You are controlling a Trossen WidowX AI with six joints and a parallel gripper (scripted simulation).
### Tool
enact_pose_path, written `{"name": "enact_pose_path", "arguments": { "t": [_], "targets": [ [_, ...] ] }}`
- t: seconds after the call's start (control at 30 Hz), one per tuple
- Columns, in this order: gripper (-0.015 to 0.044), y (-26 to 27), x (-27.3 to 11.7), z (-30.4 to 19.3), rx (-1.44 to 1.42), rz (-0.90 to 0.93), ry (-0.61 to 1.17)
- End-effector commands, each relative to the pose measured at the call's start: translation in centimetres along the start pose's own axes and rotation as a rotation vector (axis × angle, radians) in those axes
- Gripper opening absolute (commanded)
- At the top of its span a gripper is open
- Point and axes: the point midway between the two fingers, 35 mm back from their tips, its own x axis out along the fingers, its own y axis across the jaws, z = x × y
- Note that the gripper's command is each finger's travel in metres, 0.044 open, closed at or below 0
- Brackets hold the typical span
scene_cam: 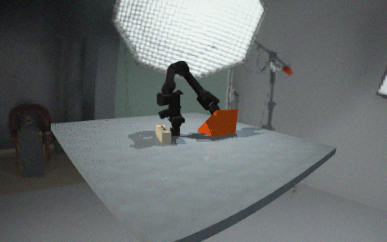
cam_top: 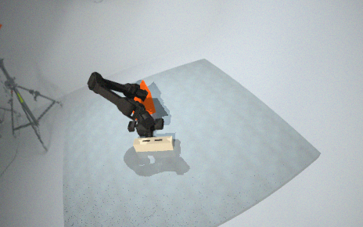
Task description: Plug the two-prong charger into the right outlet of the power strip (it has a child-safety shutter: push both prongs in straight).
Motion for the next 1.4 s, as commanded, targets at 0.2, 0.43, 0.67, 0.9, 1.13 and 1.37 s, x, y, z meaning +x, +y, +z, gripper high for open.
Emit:
{"name": "enact_pose_path", "arguments": {
  "t": [0.2, 0.43, 0.67, 0.9, 1.13, 1.37],
  "targets": [
    [0.0, -0.05, -0.07, 0.25, -0.002, -0.003, -0.004],
    [0.0, -0.05, -0.07, 0.33, -0.002, -0.003, -0.004],
    [0.0, -0.05, -0.08, 0.41, -0.002, -0.003, -0.004],
    [0.0, -0.05, -0.09, 0.49, -0.002, -0.003, -0.004],
    [0.0, -0.05, -0.1, 0.57, -0.002, -0.003, -0.004],
    [0.0, -0.05, -0.1, 0.66, -0.002, -0.003, -0.004]
  ]
}}
